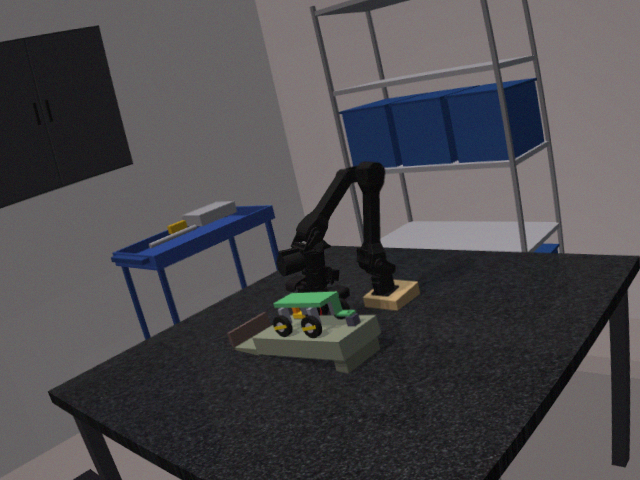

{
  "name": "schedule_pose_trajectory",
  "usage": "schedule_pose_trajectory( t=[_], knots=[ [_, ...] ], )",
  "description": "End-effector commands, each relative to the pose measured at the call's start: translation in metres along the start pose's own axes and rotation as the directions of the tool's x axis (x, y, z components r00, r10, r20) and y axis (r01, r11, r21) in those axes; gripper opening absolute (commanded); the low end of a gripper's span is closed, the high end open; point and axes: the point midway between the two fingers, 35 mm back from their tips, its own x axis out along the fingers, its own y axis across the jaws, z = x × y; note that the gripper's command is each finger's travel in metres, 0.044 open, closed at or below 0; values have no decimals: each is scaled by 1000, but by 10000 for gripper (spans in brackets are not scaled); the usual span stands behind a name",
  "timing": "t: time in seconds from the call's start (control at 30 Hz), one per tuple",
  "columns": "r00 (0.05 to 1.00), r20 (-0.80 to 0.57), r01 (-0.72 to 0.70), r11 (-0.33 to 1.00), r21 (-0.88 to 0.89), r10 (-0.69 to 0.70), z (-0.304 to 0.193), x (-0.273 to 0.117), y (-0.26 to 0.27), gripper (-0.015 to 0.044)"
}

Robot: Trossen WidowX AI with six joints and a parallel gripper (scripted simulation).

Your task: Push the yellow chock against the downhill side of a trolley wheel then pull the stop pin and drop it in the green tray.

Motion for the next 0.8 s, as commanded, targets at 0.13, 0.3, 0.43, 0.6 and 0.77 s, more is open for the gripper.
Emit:
schedule_pose_trajectory(
  t=[0.13, 0.3, 0.43, 0.6, 0.77],
  knots=[
    [1000, 0, -6, 1000, 2, 6, 0, 3, -5, 190],
    [1000, 0, -6, 1000, 2, 6, 0, 5, -8, 190],
    [1000, 0, -5, 1000, 2, 5, 0, 6, -11, 190],
    [1000, 0, -5, 1000, 2, 5, 0, 8, -14, 190],
    [1000, 0, -5, 1000, 2, 5, 0, 10, -17, 190]
  ],
)
